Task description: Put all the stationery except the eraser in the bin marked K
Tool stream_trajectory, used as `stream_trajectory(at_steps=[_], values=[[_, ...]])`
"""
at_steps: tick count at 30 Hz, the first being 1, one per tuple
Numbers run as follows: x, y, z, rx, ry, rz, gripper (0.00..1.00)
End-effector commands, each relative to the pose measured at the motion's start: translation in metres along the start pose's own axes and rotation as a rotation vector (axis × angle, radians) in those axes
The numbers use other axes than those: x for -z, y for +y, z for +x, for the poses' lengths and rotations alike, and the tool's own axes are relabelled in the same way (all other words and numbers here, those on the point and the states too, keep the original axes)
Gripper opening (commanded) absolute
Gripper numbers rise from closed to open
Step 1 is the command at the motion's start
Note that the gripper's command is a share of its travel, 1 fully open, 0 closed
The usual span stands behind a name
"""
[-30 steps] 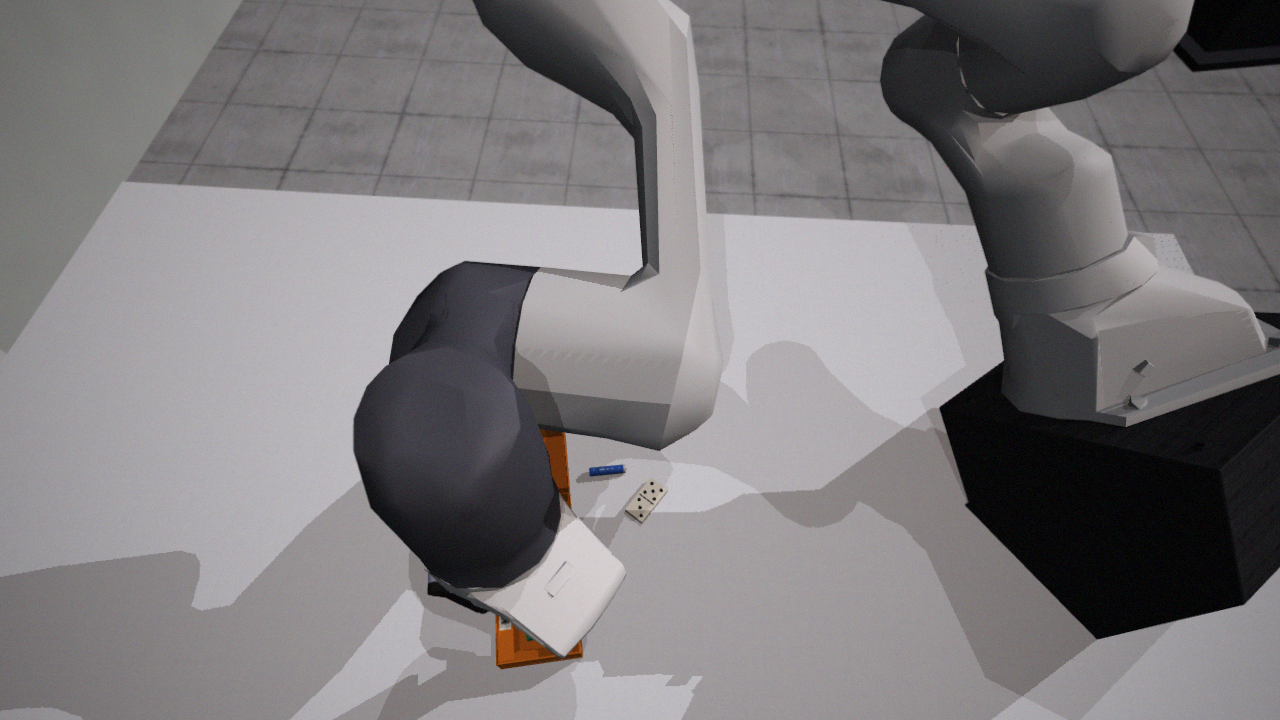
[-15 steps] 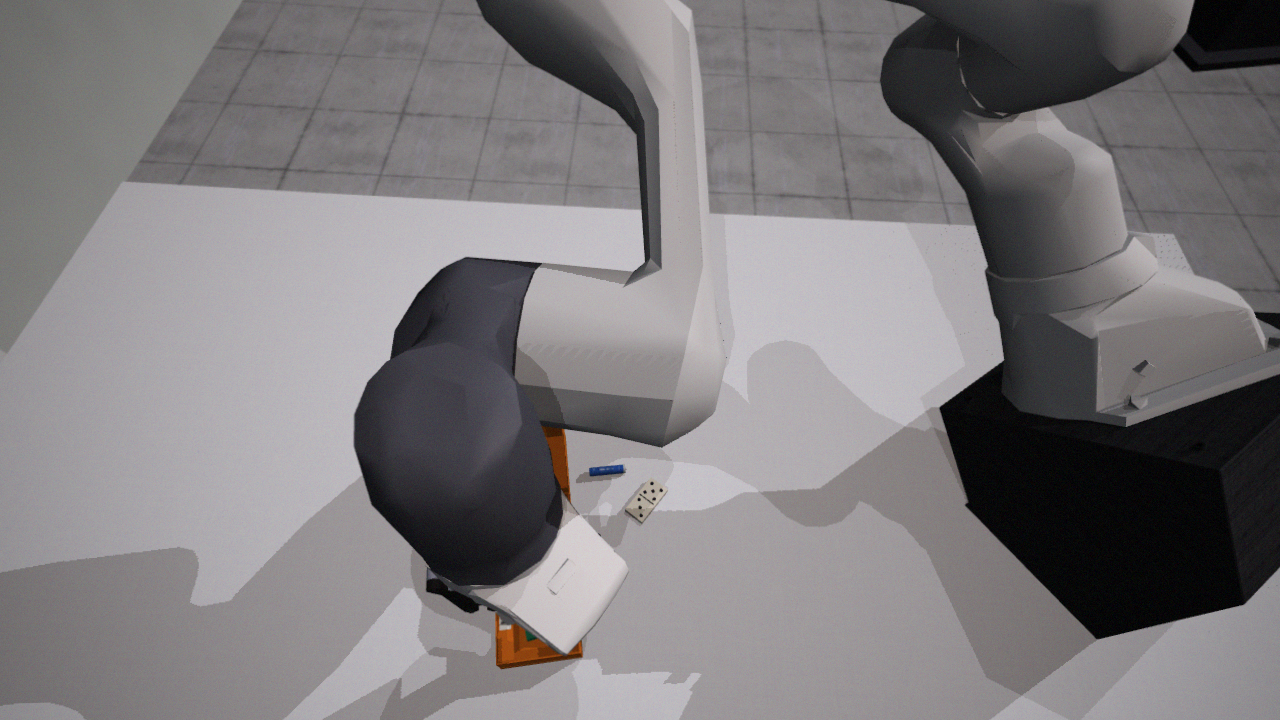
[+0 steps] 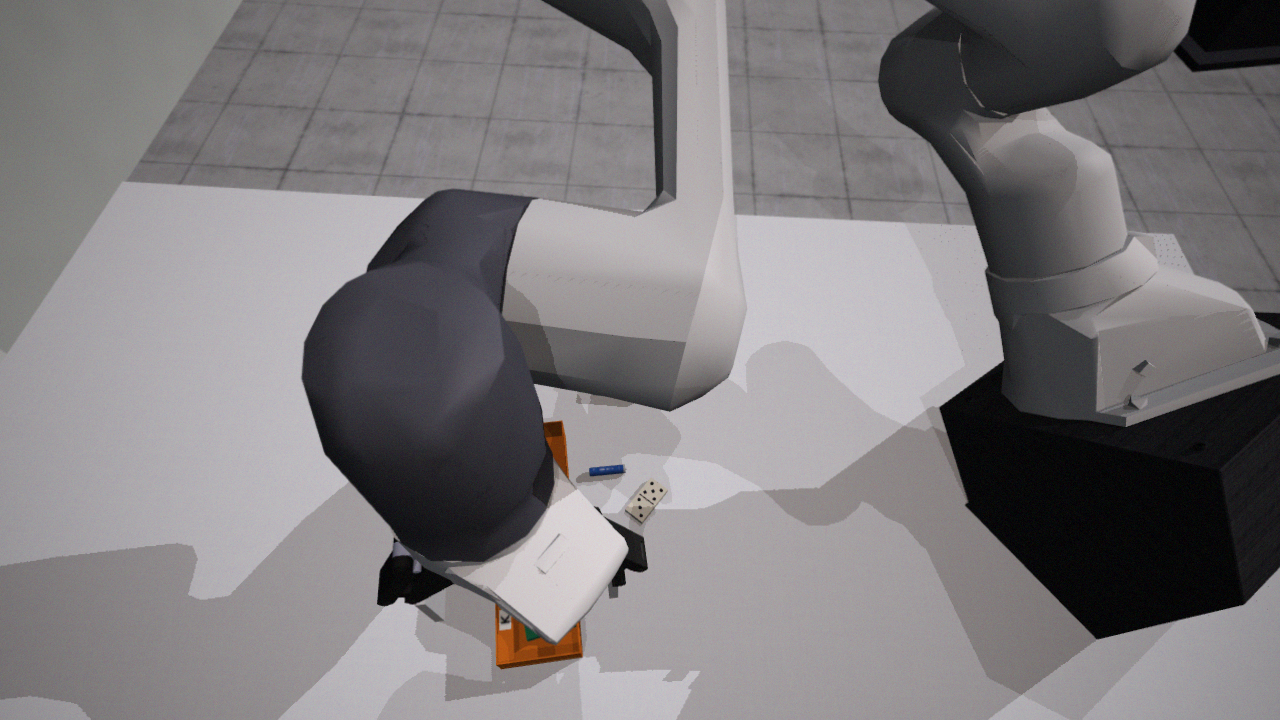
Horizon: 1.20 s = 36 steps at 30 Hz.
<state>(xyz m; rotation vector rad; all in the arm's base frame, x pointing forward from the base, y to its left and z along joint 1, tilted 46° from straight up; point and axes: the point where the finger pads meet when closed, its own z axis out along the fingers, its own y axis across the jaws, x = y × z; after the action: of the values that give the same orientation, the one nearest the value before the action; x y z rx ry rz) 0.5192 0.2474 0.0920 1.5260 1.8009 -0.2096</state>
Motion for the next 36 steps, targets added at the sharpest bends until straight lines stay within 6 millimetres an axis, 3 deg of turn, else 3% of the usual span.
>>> stream_trajectory(at_steps=[1, 13, 36], values=[[0.011, -0.002, -0.003, 0.015, -0.011, 0.009, 1.00], [0.059, -0.002, -0.003, 0.015, -0.011, 0.009, 1.00], [0.061, -0.002, -0.003, 0.015, -0.011, 0.009, 1.00]])
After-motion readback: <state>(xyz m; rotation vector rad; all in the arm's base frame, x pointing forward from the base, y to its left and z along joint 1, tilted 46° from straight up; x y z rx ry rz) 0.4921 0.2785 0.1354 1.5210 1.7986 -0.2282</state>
